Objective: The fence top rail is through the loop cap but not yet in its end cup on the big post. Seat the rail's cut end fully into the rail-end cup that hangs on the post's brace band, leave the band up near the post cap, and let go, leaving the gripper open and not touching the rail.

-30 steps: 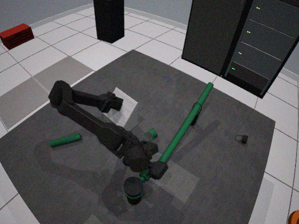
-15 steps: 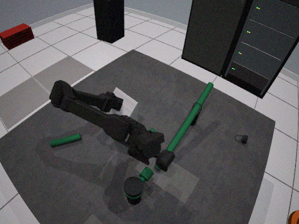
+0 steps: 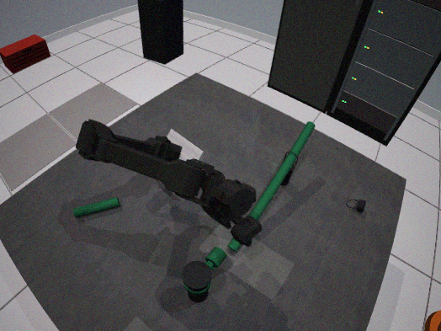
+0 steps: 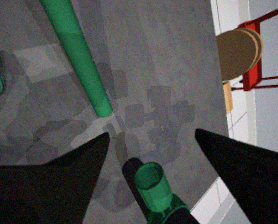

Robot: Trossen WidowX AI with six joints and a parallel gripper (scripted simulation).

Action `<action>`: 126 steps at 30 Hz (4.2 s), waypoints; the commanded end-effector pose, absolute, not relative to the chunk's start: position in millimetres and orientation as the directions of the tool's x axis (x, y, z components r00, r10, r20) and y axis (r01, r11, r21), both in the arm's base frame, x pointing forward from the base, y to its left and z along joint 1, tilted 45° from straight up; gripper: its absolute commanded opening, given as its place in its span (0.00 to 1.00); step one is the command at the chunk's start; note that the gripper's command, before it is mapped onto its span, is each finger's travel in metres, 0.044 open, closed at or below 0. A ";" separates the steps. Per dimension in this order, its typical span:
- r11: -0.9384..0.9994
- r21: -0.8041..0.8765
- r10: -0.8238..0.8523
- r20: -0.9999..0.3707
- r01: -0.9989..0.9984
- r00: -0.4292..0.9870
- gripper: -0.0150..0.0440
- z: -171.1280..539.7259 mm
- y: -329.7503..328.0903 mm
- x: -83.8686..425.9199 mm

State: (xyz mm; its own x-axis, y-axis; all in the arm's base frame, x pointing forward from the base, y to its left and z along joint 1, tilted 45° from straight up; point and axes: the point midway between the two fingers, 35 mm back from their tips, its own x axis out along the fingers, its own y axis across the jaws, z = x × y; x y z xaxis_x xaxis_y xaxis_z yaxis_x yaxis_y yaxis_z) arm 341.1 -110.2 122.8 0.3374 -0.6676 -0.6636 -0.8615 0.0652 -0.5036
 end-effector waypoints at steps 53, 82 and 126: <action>0.544 -0.683 -0.717 -0.681 -0.488 0.153 1.00 67.3 5.0 352.7; 0.172 0.045 -0.679 -0.719 -0.984 -0.151 1.00 1.1 -12.9 348.1; 0.171 0.043 -0.681 -0.717 -0.984 -0.150 1.00 -63.3 -74.6 335.5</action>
